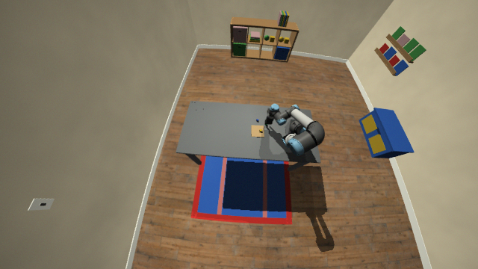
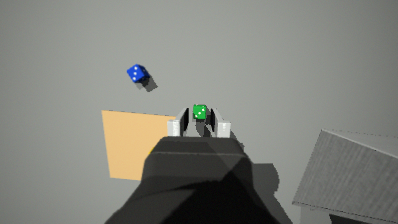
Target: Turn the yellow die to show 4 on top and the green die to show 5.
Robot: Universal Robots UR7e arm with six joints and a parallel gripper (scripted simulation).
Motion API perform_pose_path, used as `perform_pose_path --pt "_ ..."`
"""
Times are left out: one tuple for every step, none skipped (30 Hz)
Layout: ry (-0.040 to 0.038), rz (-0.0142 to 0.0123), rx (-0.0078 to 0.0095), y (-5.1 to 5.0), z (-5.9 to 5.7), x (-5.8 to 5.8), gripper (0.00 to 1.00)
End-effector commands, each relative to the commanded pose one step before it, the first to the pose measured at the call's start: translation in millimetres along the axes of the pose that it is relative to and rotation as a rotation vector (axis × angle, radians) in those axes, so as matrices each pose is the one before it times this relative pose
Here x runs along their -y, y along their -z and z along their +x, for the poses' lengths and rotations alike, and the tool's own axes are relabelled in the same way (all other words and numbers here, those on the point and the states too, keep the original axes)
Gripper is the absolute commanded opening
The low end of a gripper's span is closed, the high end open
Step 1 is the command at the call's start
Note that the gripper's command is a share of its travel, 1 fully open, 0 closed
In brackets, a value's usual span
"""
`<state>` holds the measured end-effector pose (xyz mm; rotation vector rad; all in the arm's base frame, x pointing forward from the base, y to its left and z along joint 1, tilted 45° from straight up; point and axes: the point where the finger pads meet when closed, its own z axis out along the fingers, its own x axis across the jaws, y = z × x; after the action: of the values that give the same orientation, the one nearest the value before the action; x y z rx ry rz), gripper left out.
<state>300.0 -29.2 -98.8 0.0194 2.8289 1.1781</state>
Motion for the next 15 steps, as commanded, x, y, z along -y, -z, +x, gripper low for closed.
perform_pose_path --pt "0.00014 0.00083 0.00072 0.35 -0.24 0.33 0.70" --pt "0.00000 0.00000 0.00000 0.00 0.00 0.00 0.70" --pt "0.00000 0.00000 0.00000 0.00 0.00 0.00 0.70" --pt "0.00000 0.00000 0.00000 0.00 0.00 0.00 0.70" --pt "0.00000 0.00000 0.00000 -0.01 0.00 0.00 0.70" --pt "0.00000 0.00000 0.00000 -0.06 0.00 0.00 0.70" --pt "0.00000 0.00000 0.00000 -0.14 0.00 0.00 0.70" --pt "0.00000 0.00000 0.00000 -0.26 0.00 0.00 0.70" --pt "0.00000 0.00000 0.00000 -0.40 0.00 0.00 0.70" --pt "0.00000 0.00000 0.00000 -0.55 0.00 0.00 0.70" --pt "0.00000 0.00000 0.00000 -0.71 0.00 0.00 0.70" --pt "0.00000 0.00000 0.00000 -0.86 0.00 0.00 0.70" --pt "0.00000 0.00000 0.00000 -1.01 0.00 0.00 0.70" --pt "0.00000 0.00000 0.00000 0.00 0.00 0.00 0.70" --pt "0.00000 0.00000 0.00000 0.00 0.00 0.00 0.70"
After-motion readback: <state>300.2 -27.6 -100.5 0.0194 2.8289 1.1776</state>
